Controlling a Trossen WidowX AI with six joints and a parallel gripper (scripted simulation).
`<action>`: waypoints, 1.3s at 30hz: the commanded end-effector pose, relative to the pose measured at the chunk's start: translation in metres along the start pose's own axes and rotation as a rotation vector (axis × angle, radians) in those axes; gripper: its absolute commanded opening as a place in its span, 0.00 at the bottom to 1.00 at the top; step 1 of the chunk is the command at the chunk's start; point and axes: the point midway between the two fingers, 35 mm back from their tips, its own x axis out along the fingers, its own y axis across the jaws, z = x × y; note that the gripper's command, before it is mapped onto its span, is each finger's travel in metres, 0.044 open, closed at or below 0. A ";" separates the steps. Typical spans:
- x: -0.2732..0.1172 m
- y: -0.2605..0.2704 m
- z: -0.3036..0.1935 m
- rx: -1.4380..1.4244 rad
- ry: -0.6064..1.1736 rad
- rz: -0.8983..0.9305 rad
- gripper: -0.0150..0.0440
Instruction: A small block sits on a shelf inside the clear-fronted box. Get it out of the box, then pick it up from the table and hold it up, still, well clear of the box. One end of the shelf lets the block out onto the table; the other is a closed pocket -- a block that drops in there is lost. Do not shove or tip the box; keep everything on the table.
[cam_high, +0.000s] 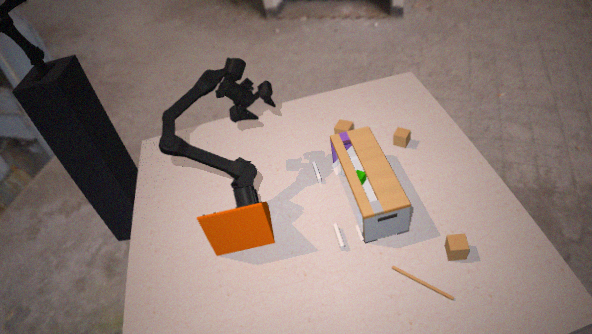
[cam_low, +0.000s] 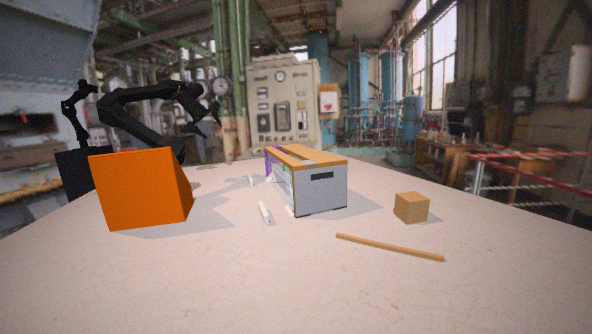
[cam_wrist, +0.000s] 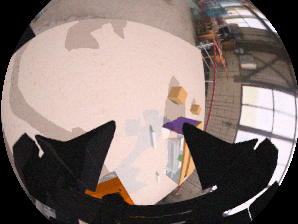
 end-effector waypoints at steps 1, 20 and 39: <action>0.001 -0.001 0.000 -0.003 0.006 0.001 0.93; 0.088 -0.132 -0.093 -0.071 0.406 0.235 0.93; 0.094 -0.211 -0.306 -0.082 0.157 0.544 0.93</action>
